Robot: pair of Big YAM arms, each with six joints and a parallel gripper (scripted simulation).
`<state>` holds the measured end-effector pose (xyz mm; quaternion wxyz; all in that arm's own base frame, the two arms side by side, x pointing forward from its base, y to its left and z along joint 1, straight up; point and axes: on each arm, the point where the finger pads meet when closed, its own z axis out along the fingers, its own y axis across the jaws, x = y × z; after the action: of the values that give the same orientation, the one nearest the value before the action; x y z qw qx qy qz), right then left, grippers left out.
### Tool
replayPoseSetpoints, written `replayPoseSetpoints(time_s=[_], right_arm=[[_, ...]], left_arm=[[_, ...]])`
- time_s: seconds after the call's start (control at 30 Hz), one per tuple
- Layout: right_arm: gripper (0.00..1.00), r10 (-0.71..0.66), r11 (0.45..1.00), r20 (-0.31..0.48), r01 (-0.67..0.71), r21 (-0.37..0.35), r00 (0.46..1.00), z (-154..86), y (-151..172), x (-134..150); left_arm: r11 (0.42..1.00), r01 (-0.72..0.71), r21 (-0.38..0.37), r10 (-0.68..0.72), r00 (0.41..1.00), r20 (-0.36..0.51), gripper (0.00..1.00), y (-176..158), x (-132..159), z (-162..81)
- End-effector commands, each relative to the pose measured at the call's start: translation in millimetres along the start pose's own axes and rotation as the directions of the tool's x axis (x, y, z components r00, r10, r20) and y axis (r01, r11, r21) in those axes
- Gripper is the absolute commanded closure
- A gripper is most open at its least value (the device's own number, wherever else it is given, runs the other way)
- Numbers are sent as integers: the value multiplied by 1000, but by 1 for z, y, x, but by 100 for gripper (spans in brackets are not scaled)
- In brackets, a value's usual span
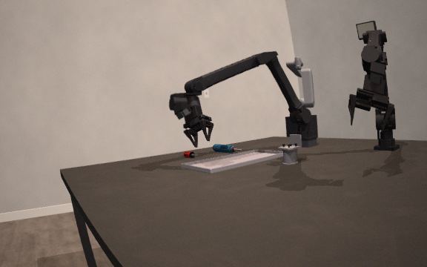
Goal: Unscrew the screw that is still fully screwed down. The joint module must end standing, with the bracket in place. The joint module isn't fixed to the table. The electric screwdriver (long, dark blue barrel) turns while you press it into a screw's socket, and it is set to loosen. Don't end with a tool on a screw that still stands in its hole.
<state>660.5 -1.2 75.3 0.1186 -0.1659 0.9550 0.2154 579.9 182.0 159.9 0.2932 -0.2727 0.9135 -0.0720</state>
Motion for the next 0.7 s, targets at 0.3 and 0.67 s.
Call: replayPoseSetpoints(time_s=[0.3,0.67], right_arm=[[35,269,959,54,-273,79,962,-44,-53,37],[35,504,853,45,-505,134,862,-48,-100,94]], left_arm=[[1000,-8,12,7,999,41,0,-8,-20,-10],[1000,-8,12,7,999,41,0,-8,-20,-10]])
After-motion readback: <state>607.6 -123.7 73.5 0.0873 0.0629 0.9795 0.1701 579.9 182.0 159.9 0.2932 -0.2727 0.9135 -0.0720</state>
